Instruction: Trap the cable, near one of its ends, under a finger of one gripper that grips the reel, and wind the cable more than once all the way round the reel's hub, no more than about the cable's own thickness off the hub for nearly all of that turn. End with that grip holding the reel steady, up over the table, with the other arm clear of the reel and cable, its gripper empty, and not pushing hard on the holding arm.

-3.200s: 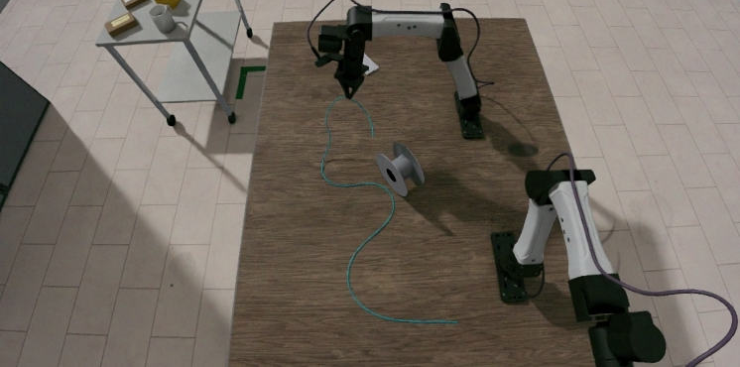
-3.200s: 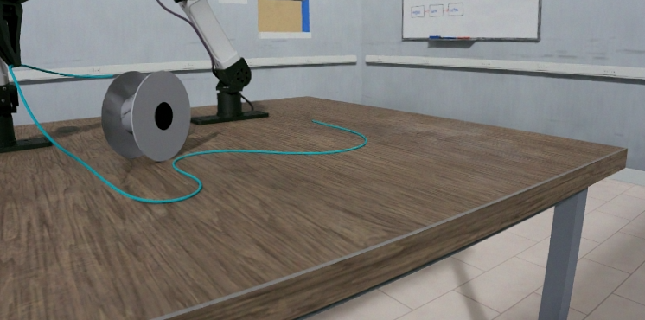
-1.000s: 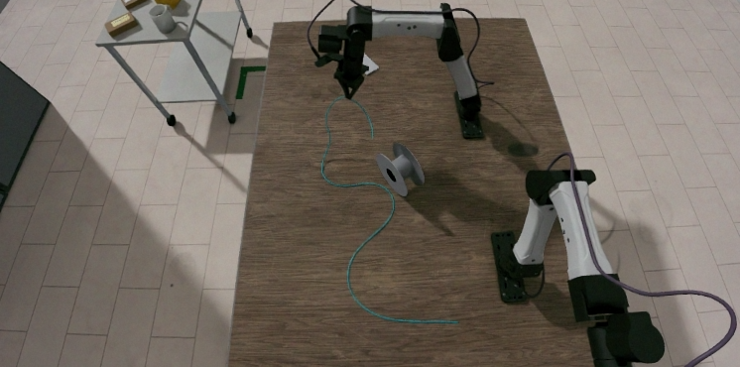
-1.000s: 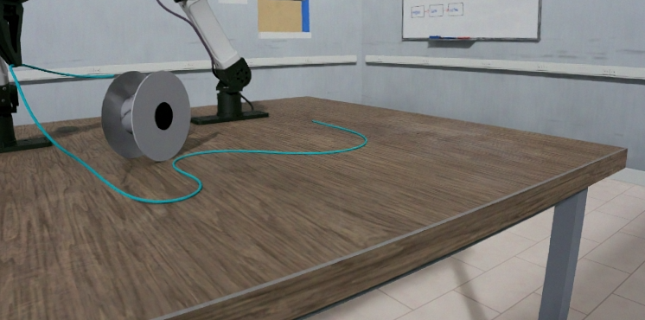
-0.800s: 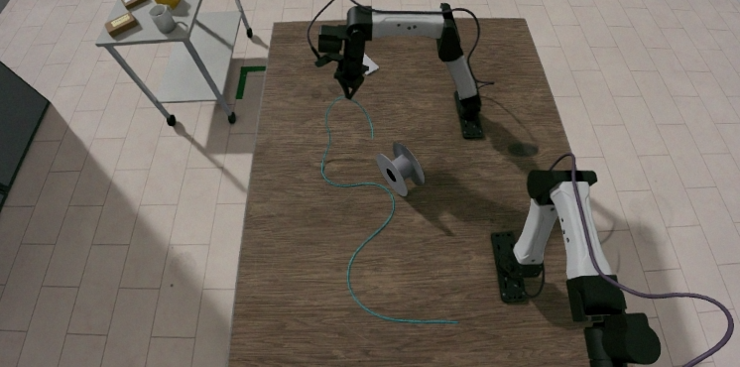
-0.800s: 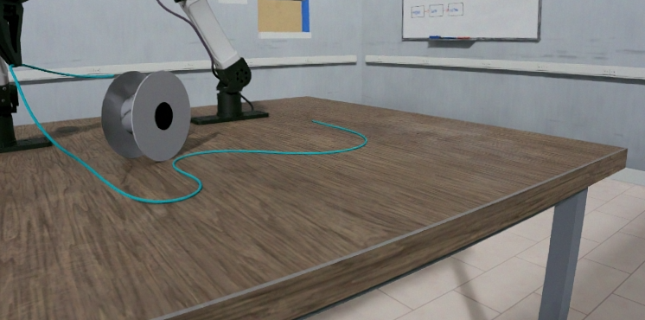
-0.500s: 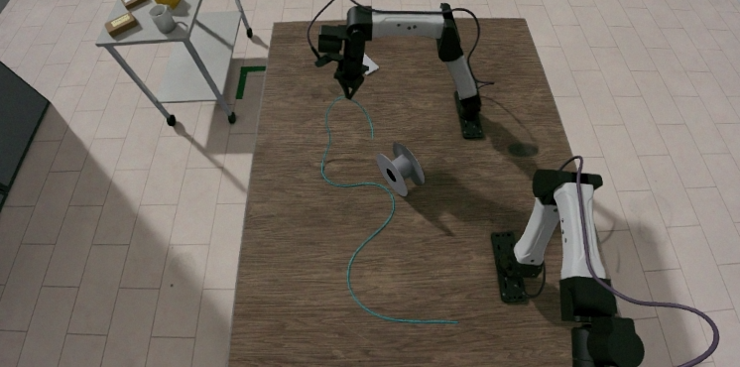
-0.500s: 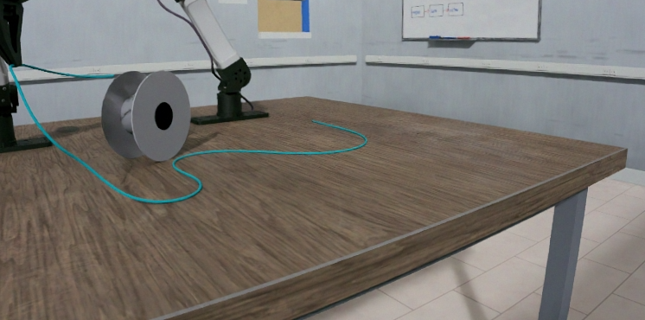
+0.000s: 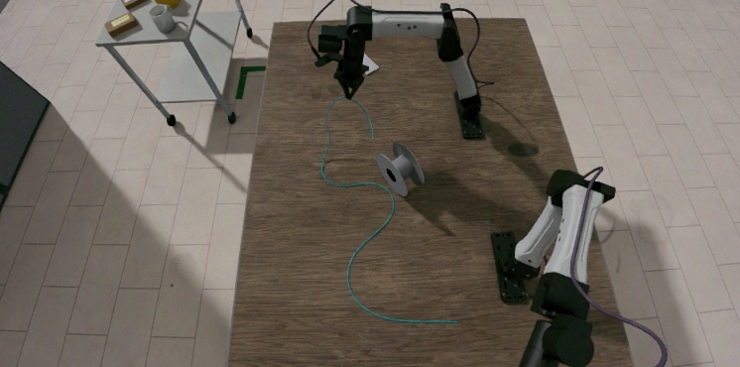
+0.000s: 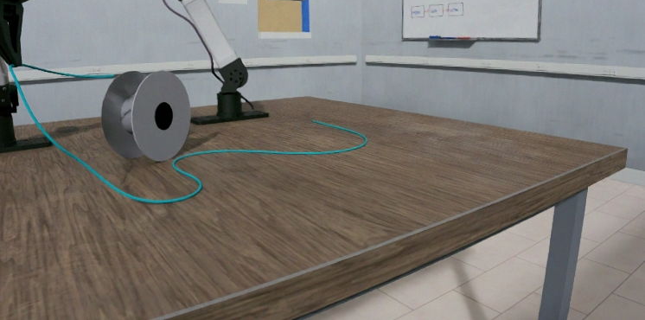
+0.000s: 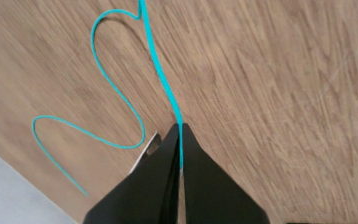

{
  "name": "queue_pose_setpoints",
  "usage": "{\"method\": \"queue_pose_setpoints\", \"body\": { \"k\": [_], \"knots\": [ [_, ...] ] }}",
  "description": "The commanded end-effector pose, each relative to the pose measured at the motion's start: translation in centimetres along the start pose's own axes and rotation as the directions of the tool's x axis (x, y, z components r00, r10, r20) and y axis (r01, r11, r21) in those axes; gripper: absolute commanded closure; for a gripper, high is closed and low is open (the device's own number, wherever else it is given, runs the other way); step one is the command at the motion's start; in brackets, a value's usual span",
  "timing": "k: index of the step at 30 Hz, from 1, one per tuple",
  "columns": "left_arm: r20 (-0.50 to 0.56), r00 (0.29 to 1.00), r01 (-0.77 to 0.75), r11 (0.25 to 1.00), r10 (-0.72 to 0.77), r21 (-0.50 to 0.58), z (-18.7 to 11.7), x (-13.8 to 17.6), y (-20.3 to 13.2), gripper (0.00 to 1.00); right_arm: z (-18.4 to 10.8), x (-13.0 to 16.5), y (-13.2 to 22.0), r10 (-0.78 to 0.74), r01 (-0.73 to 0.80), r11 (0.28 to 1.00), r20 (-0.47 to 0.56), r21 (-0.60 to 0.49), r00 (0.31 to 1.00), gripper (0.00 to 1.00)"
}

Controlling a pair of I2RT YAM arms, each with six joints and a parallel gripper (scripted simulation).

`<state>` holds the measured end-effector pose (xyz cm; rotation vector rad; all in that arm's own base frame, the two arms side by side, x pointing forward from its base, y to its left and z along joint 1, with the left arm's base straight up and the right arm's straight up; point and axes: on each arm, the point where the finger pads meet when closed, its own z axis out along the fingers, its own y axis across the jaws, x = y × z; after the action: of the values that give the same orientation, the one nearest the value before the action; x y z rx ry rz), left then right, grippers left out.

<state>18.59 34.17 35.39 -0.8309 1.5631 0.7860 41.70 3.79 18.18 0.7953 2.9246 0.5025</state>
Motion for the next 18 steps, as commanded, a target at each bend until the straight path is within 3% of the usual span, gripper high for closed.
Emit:
{"method": "queue_pose_setpoints", "body": {
  "k": [1,3,4,9,18],
  "knots": [
    [-0.056,0.998,-0.029,0.99,0.037,0.138,0.7,2.0,-4.5,0.25,-0.9,0.4,0.8,-0.016,0.017,0.999,0.021,-0.027,1.0,1.0],
    [-0.056,0.998,-0.029,0.99,0.037,0.138,0.7,2.0,-4.5,0.25,-0.9,0.4,0.8,-0.016,0.017,0.999,0.021,-0.027,1.0,1.0],
    [-0.041,0.998,-0.039,0.985,0.047,0.17,0.6,1.3,-5.8,0.25,-0.9,0.4,0.8,-0.016,0.017,0.999,0.021,-0.027,1.0,1.0],
    [-0.077,0.991,-0.072,0.924,0.108,0.375,-0.4,3.7,-13.1,0.25,-0.9,0.4,0.8,-0.016,0.017,0.999,0.021,-0.027,1.0,1.0],
    [-0.062,0.969,-0.126,0.698,0.238,0.705,-6.0,7.0,-25.7,0.25,-0.9,0.4,0.8,-0.016,0.017,0.999,0.021,-0.027,1.0,1.0]
  ]
}}
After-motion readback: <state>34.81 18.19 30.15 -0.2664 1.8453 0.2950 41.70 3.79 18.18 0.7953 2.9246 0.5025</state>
